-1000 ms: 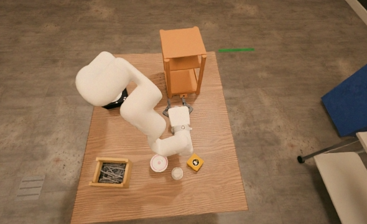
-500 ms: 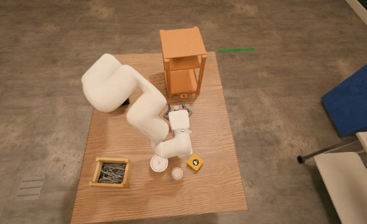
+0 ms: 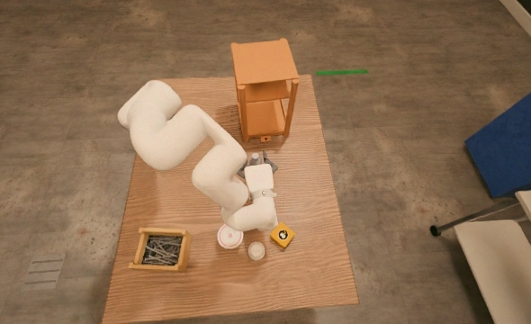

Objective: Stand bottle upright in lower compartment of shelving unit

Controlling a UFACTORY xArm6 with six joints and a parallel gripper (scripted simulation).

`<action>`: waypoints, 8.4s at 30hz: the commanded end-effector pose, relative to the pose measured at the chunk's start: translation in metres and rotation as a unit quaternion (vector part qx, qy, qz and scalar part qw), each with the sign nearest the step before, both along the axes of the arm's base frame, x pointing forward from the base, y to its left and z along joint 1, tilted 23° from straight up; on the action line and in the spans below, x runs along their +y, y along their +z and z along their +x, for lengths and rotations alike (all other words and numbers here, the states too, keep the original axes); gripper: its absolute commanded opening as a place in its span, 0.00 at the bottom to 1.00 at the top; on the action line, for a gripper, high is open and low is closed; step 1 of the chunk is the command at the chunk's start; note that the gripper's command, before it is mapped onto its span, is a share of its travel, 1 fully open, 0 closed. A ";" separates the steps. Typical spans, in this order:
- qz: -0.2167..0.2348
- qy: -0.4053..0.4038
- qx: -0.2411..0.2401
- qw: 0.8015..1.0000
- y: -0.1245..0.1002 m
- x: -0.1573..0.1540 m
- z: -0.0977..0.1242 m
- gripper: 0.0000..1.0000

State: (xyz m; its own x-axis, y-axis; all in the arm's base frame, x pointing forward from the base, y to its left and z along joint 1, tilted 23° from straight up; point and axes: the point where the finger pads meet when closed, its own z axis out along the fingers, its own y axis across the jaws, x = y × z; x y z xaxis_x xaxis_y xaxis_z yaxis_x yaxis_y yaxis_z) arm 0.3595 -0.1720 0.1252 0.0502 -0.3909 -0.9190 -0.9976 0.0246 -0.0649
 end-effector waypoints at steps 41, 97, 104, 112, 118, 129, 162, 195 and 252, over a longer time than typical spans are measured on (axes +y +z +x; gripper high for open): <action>-0.001 0.000 -0.001 1.000 -0.064 -0.027 0.004 0.75; -0.001 0.000 -0.001 1.000 -0.066 -0.028 0.004 0.00; -0.001 0.000 -0.001 1.000 -0.066 -0.028 0.004 0.00; -0.001 0.000 -0.001 1.000 -0.057 -0.024 0.004 0.00; -0.001 0.000 -0.001 1.000 -0.047 -0.020 0.003 0.00; -0.001 0.000 -0.001 1.000 -0.022 -0.010 0.002 0.00; -0.001 0.000 -0.001 1.000 -0.026 0.003 0.002 0.00; -0.001 0.000 -0.001 1.000 -0.056 0.074 0.006 0.00; -0.001 0.000 -0.001 1.000 -0.056 0.084 0.074 0.00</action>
